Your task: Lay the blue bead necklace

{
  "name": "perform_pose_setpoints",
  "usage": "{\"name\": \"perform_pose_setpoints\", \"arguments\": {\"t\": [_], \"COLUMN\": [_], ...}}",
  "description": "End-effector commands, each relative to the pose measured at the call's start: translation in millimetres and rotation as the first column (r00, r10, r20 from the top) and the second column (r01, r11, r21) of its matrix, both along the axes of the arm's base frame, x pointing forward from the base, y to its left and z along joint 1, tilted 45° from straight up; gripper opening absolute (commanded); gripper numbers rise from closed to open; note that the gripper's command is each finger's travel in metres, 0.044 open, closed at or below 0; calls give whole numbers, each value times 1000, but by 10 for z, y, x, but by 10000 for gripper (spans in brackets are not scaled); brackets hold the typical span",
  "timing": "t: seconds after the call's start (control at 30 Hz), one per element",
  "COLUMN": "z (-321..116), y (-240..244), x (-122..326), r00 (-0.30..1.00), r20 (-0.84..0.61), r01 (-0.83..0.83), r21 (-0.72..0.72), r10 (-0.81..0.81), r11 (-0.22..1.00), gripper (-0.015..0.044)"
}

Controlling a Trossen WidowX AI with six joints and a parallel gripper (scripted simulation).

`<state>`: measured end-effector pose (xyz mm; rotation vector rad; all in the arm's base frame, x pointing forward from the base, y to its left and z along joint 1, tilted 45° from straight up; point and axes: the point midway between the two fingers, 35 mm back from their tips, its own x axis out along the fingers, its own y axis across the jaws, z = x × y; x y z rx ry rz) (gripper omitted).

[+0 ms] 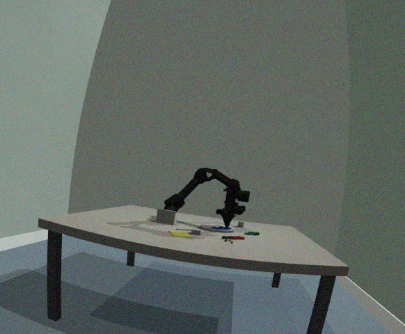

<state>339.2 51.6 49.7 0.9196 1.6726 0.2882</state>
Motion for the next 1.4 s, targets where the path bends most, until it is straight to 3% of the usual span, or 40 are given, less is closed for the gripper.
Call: {"name": "perform_pose_setpoints", "arguments": {"t": [0.0,1.37], "z": [1,96], "y": [0,150], "x": [0,-221], "r00": [1000,1000], "r20": [0,-9], "r01": [0,3], "r21": [0,7], "r10": [0,-3], "r11": [1000,1000], "gripper": [0,0]}}
